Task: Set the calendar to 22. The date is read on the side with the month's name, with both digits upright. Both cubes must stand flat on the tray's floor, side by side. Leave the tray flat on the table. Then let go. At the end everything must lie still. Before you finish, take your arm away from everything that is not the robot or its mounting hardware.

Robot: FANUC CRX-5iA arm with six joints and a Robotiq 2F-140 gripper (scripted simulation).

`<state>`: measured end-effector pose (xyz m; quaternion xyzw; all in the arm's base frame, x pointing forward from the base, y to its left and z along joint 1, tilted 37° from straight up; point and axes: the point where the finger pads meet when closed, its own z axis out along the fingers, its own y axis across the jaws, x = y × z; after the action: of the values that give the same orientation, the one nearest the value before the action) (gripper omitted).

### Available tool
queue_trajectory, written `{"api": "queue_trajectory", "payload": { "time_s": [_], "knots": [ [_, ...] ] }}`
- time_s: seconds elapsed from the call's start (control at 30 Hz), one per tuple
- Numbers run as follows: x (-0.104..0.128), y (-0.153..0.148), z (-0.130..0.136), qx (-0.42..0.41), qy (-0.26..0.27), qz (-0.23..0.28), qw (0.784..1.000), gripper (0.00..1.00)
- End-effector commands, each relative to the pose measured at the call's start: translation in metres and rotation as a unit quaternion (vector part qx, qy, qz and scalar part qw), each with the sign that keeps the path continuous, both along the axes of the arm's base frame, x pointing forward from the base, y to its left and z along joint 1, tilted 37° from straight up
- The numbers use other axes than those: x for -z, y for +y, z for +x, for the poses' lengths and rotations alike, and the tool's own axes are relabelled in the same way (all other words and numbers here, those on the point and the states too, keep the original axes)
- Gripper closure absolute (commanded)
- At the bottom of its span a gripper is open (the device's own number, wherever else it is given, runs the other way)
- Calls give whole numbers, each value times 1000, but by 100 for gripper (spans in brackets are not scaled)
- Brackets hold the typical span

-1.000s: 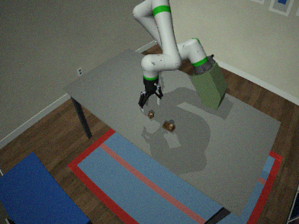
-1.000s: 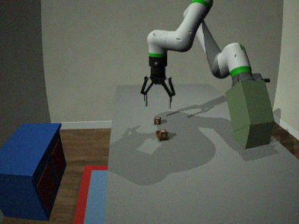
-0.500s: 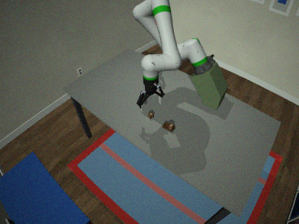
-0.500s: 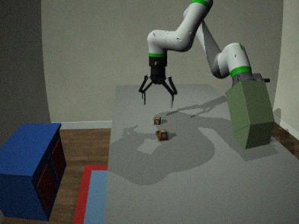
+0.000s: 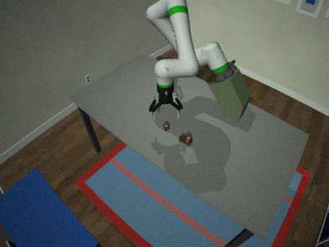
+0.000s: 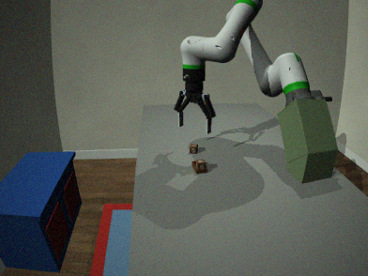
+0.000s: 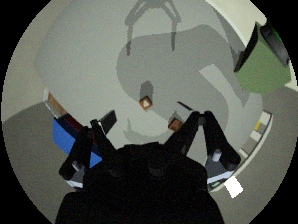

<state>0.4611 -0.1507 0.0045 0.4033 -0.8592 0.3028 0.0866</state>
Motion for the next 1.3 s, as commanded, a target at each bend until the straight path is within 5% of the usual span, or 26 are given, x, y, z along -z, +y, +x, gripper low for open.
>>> {"api": "queue_trajectory", "payload": {
  "time_s": [0.0, 0.43, 0.9, 1.17, 1.2, 1.27],
  "knots": [
    [-1, 1, 0, 67, -55, 3, 996, 0],
    [-4, 3, 0, 201, -154, 20, 967, 0],
    [-7, 5, 0, 385, -291, 43, 875, 0],
    [-7, 5, -1, 409, -309, 47, 857, 0],
    [-7, 5, -1, 409, -309, 47, 857, 71],
    [-7, 5, -1, 409, -309, 47, 857, 71]
  ]
}}
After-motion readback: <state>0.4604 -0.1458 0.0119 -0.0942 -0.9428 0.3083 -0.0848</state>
